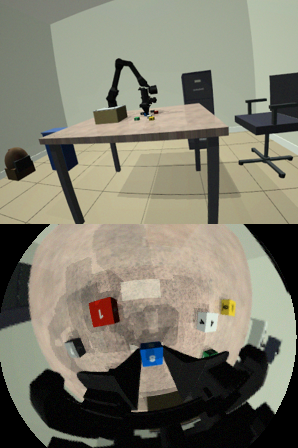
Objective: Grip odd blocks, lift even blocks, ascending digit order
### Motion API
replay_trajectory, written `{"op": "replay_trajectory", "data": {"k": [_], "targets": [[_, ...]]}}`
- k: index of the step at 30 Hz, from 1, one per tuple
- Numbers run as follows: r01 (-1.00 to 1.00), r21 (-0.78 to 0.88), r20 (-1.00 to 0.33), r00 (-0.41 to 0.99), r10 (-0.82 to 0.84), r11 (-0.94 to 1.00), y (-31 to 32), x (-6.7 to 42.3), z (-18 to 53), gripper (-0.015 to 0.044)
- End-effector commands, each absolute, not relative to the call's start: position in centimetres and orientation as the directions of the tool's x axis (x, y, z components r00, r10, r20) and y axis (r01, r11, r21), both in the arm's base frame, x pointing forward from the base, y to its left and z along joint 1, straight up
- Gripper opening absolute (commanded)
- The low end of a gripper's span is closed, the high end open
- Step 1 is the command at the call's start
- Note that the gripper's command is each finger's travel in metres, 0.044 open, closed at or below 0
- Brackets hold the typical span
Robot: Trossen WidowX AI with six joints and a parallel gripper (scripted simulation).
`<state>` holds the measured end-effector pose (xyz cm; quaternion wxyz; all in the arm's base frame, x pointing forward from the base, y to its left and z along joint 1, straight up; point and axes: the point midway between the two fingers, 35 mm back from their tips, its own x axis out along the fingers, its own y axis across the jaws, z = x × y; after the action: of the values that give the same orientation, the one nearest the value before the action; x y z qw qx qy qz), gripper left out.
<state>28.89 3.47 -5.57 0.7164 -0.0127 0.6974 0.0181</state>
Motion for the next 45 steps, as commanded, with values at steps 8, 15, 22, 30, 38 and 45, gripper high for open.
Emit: {"op": "replay_trajectory", "data": {"k": [8, 15, 22, 30, 38, 45], "targets": [[-0.048, 0.005, -1.000, 0.027, 0.007, 0.999, 3.4, 28.9, -5.4, 0.0120], [-0.048, 0.005, -1.000, 0.027, 0.007, 0.999, 3.4, 28.9, -4.5, 0.0120], [-0.048, 0.005, -1.000, 0.027, 0.007, 0.999, 3.4, 28.9, -4.1, 0.0120], [-0.048, 0.005, -1.000, 0.027, 0.007, 0.999, 3.4, 28.9, -4.1, 0.0120], [-0.048, 0.005, -1.000, 0.027, 0.007, 0.999, 3.4, 28.9, -4.7, 0.0120], [-0.048, 0.005, -1.000, 0.027, 0.007, 0.999, 3.4, 28.9, -5.5, 0.0120]]}}
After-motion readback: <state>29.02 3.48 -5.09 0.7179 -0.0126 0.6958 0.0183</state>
